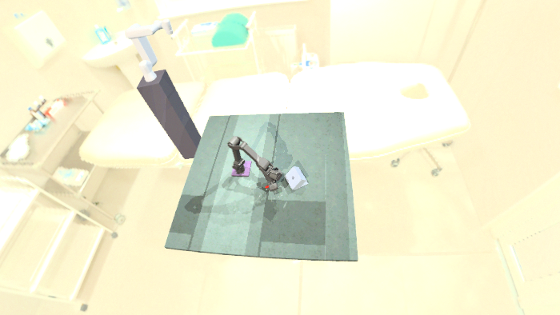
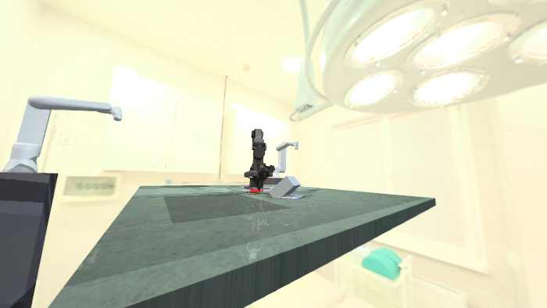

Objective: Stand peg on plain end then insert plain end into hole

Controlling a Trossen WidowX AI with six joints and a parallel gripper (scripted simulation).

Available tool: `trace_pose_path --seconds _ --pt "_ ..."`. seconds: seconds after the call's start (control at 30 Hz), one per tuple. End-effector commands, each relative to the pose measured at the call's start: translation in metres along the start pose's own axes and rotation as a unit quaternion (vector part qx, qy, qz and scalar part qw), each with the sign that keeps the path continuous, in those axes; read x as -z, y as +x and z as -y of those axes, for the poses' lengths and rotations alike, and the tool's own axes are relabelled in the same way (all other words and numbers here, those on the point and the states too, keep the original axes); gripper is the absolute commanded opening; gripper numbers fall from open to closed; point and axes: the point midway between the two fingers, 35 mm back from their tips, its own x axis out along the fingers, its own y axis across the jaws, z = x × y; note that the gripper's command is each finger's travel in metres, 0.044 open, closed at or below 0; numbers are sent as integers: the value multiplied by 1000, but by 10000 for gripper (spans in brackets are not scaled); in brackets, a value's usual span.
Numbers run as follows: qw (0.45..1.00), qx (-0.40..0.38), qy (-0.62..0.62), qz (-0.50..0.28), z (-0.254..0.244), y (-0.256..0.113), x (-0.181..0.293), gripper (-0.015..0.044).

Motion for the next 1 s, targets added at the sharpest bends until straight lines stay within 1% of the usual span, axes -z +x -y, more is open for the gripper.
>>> trace_pose_path --seconds 0.0,0.97 --pt "1000 0 -1 15 0 -2 2 51" --pt "990 0 -1 139 0 -17 13 51"
